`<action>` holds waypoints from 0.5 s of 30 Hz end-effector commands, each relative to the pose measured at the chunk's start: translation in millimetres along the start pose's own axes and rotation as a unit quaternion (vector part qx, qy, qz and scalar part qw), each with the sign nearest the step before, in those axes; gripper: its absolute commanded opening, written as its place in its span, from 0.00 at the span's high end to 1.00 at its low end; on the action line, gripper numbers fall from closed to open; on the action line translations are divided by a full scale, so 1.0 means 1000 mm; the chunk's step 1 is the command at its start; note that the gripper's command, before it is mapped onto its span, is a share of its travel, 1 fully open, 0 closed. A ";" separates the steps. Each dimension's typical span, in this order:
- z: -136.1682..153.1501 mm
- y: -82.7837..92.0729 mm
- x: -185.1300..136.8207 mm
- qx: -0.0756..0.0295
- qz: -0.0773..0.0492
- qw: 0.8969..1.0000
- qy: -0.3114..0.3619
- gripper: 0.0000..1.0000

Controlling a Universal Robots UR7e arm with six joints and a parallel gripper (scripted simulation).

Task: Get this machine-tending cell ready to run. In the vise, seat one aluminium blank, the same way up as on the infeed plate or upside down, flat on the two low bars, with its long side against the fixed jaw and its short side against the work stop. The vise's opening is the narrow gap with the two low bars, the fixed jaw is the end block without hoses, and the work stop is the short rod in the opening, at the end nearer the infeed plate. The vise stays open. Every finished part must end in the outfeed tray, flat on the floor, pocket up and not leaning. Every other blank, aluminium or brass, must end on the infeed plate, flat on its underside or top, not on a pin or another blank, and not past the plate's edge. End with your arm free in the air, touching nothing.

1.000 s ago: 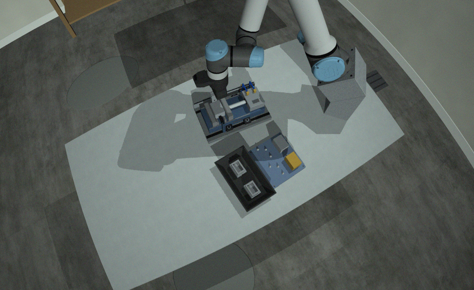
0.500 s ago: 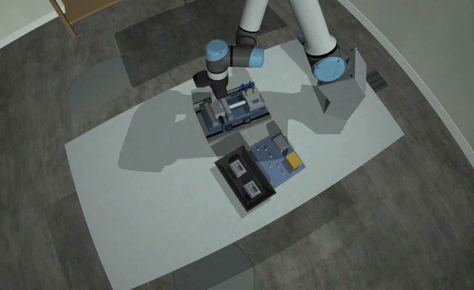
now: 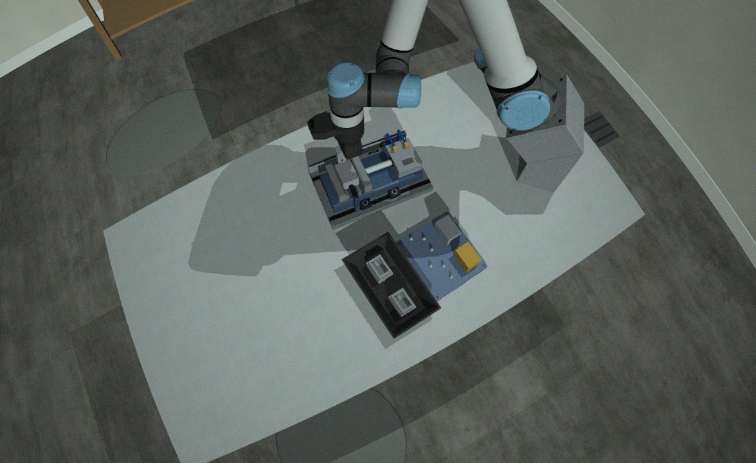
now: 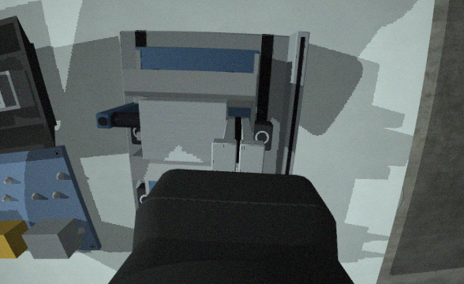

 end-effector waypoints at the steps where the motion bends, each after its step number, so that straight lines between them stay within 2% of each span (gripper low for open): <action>1: -0.003 0.000 0.001 0.004 0.001 1.000 0.001 1.00; 15: 0.000 0.000 0.000 0.004 0.001 1.000 0.001 1.00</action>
Point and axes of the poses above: the point where the finger pads meet when closed, its own y axis back along the fingers, its own z axis across the jaws, x = y × z, the point moved 1 cm from there along y, back along the fingers, and after that the axes turned 6 degrees about y, right-handed, at the moved point
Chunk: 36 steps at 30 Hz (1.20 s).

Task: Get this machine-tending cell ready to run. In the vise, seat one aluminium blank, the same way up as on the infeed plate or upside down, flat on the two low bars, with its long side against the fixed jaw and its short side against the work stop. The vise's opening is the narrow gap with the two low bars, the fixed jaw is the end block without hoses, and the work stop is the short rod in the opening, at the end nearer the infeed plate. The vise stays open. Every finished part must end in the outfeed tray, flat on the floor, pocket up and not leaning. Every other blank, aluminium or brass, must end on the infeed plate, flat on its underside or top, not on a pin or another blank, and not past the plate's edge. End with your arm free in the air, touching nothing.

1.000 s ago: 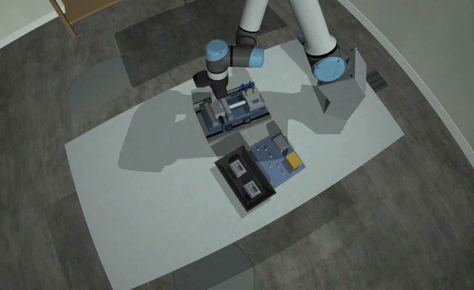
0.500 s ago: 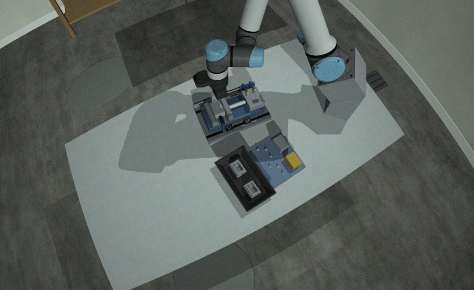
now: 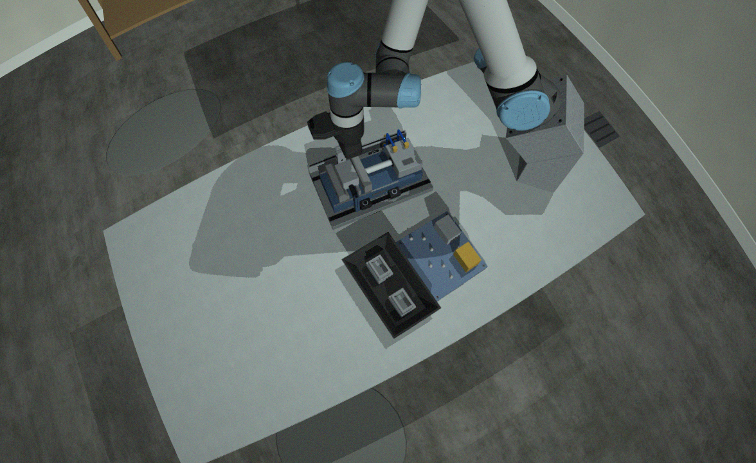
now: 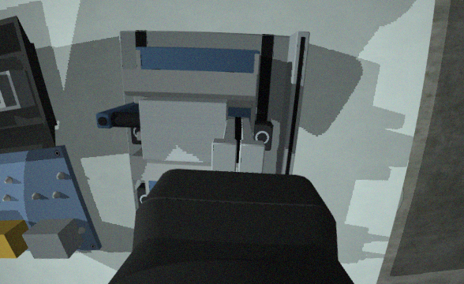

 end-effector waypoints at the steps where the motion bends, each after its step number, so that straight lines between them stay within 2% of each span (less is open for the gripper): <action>1: 0.001 0.000 0.000 0.003 0.001 1.000 0.001 1.00; 18: 0.040 0.000 -0.004 0.003 0.001 1.000 0.001 1.00; 36: 0.046 0.002 -0.004 0.003 0.001 1.000 0.001 1.00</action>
Point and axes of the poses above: the point where the finger pads meet when closed, its own y axis back along the fingers, its own z axis across the jaws, x = y × z, the point moved 1 cm from there along y, back along the fingers, and after that the axes turned 6 degrees about y, right-handed, at the moved point
